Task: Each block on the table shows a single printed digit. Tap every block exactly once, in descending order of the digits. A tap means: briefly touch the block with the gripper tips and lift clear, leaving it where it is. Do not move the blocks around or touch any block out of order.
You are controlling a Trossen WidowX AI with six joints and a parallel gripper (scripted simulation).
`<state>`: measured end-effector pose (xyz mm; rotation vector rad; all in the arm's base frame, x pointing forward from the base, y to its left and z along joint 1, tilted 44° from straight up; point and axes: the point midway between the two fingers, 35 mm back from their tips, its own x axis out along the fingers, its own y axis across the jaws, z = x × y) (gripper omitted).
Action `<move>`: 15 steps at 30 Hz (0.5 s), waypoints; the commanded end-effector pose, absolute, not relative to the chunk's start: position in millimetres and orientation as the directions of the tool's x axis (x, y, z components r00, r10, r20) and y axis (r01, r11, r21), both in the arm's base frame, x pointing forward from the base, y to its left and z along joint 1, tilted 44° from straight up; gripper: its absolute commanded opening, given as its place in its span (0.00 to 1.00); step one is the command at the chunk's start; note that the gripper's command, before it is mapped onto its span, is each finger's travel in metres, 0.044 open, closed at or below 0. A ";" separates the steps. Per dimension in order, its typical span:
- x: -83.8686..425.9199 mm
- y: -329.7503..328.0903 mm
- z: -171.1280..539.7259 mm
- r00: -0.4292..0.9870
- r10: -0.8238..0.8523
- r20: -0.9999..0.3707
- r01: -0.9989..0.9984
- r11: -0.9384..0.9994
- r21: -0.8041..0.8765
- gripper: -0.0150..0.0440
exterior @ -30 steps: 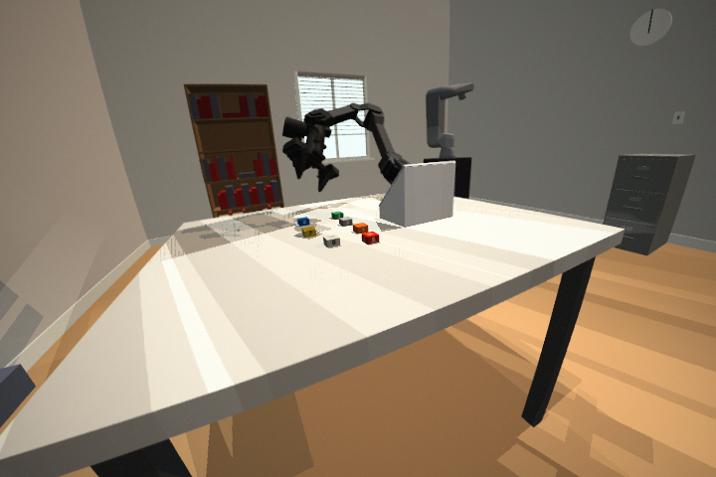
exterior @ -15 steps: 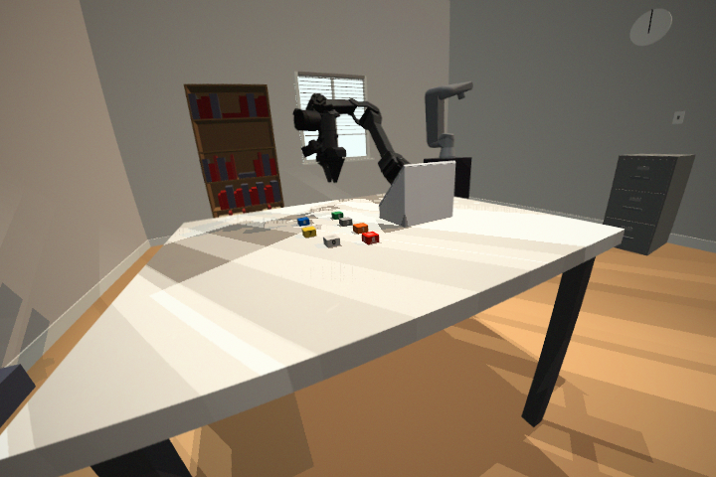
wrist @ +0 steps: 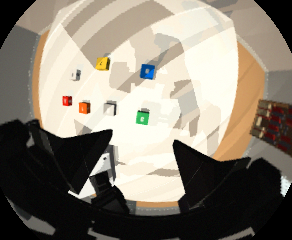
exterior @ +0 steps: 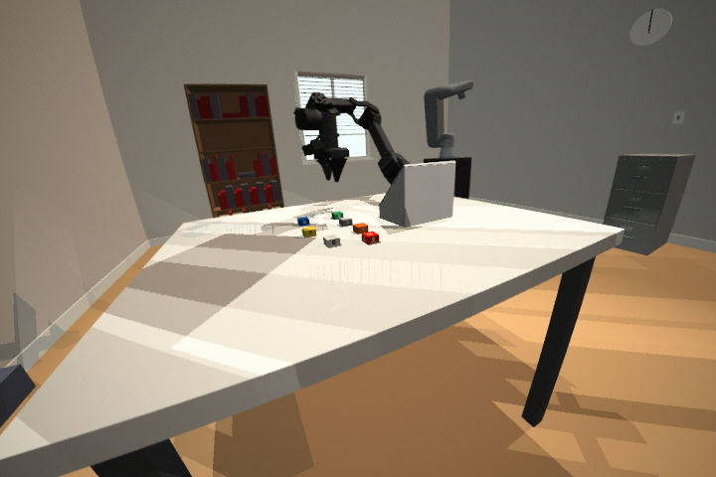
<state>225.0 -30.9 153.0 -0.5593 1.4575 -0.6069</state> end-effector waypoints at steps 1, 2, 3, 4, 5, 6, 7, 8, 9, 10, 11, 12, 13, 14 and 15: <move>225.2 -31.4 153.6 0.019 -0.686 -0.728 0.032 0.728 -0.685 0.93; 225.2 -31.4 153.6 0.019 -0.686 -0.728 0.032 0.728 -0.685 0.93; 225.2 -31.4 153.6 0.019 -0.686 -0.728 0.032 0.728 -0.685 0.93; 225.2 -31.4 153.6 0.019 -0.686 -0.728 0.032 0.728 -0.685 0.93; 225.2 -31.4 153.6 0.019 -0.686 -0.728 0.032 0.728 -0.685 0.93; 225.2 -31.4 153.6 0.019 -0.686 -0.728 0.032 0.728 -0.685 0.93; 225.2 -31.4 153.6 0.019 -0.686 -0.728 0.032 0.728 -0.685 0.93; 225.2 -31.4 153.6 0.019 -0.686 -0.728 0.032 0.728 -0.685 0.93; 225.2 -31.4 153.6 0.019 -0.686 -0.728 0.032 0.728 -0.685 0.93; 225.2 -31.4 153.6 0.019 -0.686 -0.728 0.032 0.728 -0.685 0.93; 226.0 -29.2 151.6 0.020 -0.685 -0.728 0.032 0.729 -0.684 0.93; 228.4 -22.4 145.6 0.020 -0.683 -0.730 0.031 0.731 -0.682 0.93; 231.7 -11.1 135.5 0.021 -0.680 -0.733 0.030 0.733 -0.680 0.93; 234.3 2.6 123.0 0.021 -0.678 -0.735 0.030 0.735 -0.678 0.93; 235.5 16.3 110.4 0.021 -0.678 -0.735 0.030 0.735 -0.677 0.93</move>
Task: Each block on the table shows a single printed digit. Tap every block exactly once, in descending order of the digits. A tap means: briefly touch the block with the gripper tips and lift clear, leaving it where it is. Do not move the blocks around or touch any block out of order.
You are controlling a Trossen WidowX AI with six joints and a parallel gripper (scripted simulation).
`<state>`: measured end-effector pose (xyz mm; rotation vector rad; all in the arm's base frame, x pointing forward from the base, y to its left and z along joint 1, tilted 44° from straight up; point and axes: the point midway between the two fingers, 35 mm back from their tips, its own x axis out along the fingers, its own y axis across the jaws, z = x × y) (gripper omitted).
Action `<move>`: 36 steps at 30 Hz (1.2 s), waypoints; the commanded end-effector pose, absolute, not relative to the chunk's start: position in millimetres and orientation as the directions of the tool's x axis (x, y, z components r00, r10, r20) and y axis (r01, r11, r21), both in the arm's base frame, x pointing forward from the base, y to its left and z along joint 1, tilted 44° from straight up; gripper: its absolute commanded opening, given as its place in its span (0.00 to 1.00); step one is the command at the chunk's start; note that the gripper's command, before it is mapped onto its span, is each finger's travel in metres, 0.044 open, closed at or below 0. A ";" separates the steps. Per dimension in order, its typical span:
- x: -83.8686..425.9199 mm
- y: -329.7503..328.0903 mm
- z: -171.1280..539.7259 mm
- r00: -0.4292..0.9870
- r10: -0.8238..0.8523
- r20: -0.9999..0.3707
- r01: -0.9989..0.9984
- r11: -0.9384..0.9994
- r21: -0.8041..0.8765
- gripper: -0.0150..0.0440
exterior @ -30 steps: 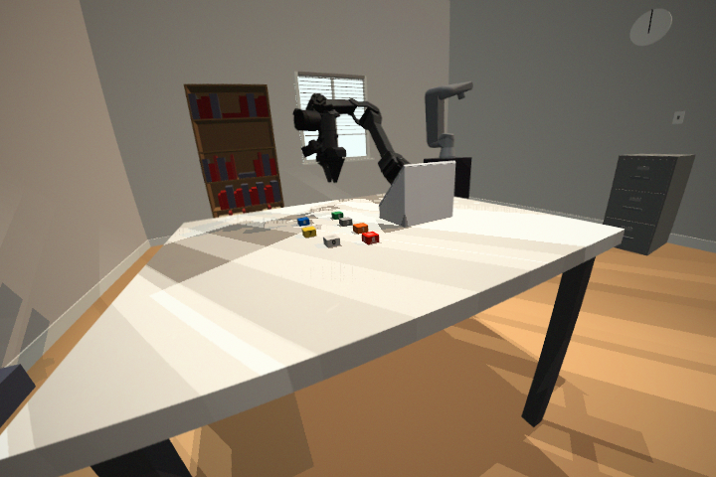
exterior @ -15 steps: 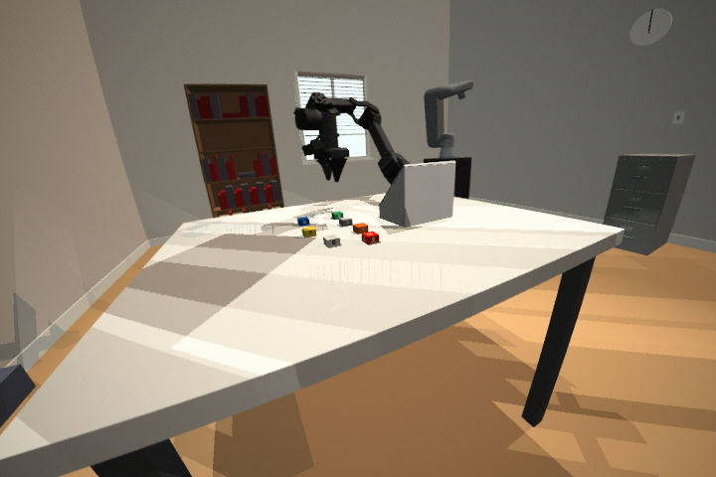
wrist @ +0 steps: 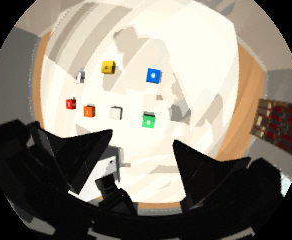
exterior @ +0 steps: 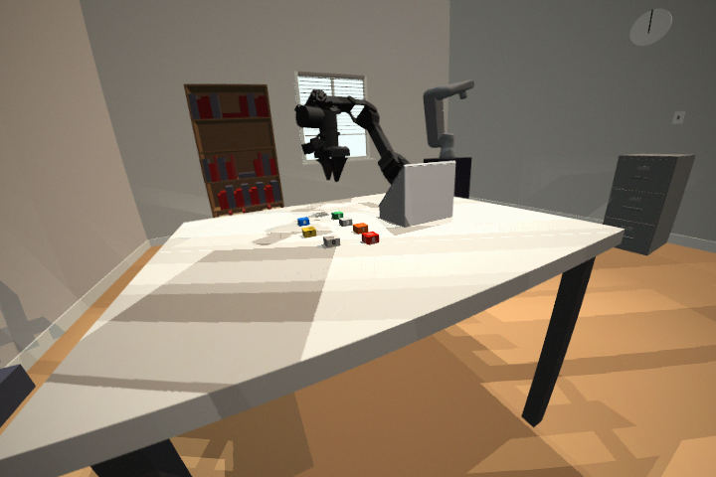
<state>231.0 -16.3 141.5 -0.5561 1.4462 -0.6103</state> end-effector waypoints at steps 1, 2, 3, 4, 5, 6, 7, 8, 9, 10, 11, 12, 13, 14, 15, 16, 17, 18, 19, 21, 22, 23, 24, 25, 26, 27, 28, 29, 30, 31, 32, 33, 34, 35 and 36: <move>235.3 29.7 97.6 0.021 -0.678 -0.734 0.030 0.735 -0.678 0.93; 234.1 40.6 86.9 0.020 -0.680 -0.733 0.031 0.733 -0.679 0.93; 233.0 47.0 80.5 0.020 -0.681 -0.732 0.032 0.732 -0.681 0.93; 232.6 49.1 78.3 0.020 -0.682 -0.731 0.032 0.731 -0.681 0.93; 232.6 49.1 78.3 0.020 -0.682 -0.731 0.032 0.731 -0.681 0.93; 232.6 49.1 78.3 0.020 -0.682 -0.731 0.032 0.731 -0.681 0.93; 232.6 49.1 78.3 0.020 -0.682 -0.731 0.032 0.731 -0.681 0.93; 232.6 49.1 78.3 0.020 -0.682 -0.731 0.032 0.731 -0.681 0.93; 232.6 49.1 78.3 0.020 -0.682 -0.731 0.032 0.731 -0.681 0.93; 232.6 49.1 78.3 0.020 -0.682 -0.731 0.032 0.731 -0.681 0.93; 232.6 49.1 78.3 0.020 -0.682 -0.731 0.032 0.731 -0.681 0.93; 232.6 49.1 78.3 0.020 -0.682 -0.731 0.032 0.731 -0.681 0.93; 232.6 49.1 78.3 0.020 -0.682 -0.731 0.032 0.731 -0.681 0.93; 232.6 49.1 78.3 0.020 -0.682 -0.731 0.032 0.731 -0.681 0.93; 232.6 49.1 78.3 0.020 -0.682 -0.731 0.032 0.731 -0.681 0.93; 232.6 49.1 78.3 0.020 -0.682 -0.731 0.032 0.731 -0.681 0.93; 232.6 49.1 78.3 0.020 -0.682 -0.731 0.032 0.731 -0.681 0.93; 232.6 49.1 78.3 0.020 -0.682 -0.731 0.032 0.731 -0.681 0.93; 232.6 49.1 78.3 0.020 -0.682 -0.731 0.032 0.731 -0.681 0.93; 232.6 49.1 78.3 0.020 -0.682 -0.731 0.032 0.731 -0.681 0.93; 232.6 49.1 78.3 0.020 -0.682 -0.731 0.032 0.731 -0.681 0.93; 232.6 49.1 78.3 0.020 -0.682 -0.731 0.032 0.731 -0.681 0.93; 232.6 49.1 78.3 0.020 -0.682 -0.731 0.032 0.731 -0.681 0.93; 232.6 49.1 78.3 0.020 -0.682 -0.731 0.032 0.731 -0.681 0.93; 232.6 49.1 78.3 0.020 -0.682 -0.731 0.032 0.731 -0.681 0.93; 232.6 49.1 78.3 0.020 -0.682 -0.731 0.032 0.731 -0.681 0.93; 232.8 50.7 76.9 0.020 -0.682 -0.731 0.032 0.732 -0.681 0.93; 233.3 55.8 72.8 0.020 -0.681 -0.732 0.032 0.732 -0.680 0.93; 233.8 64.2 65.6 0.021 -0.679 -0.733 0.032 0.734 -0.679 0.93; 233.8 75.1 56.1 0.021 -0.678 -0.734 0.032 0.735 -0.678 0.93; 233.0 86.0 46.0 0.021 -0.678 -0.735 0.032 0.735 -0.677 0.93; 231.5 96.5 35.9 0.021 -0.678 -0.735 0.032 0.735 -0.677 0.93; 230.0 104.4 28.0 0.021 -0.678 -0.735 0.032 0.735 -0.677 0.93; 228.8 109.1 23.2 0.021 -0.678 -0.735 0.033 0.735 -0.677 0.93; 228.4 110.6 21.6 0.021 -0.678 -0.735 0.033 0.735 -0.678 0.93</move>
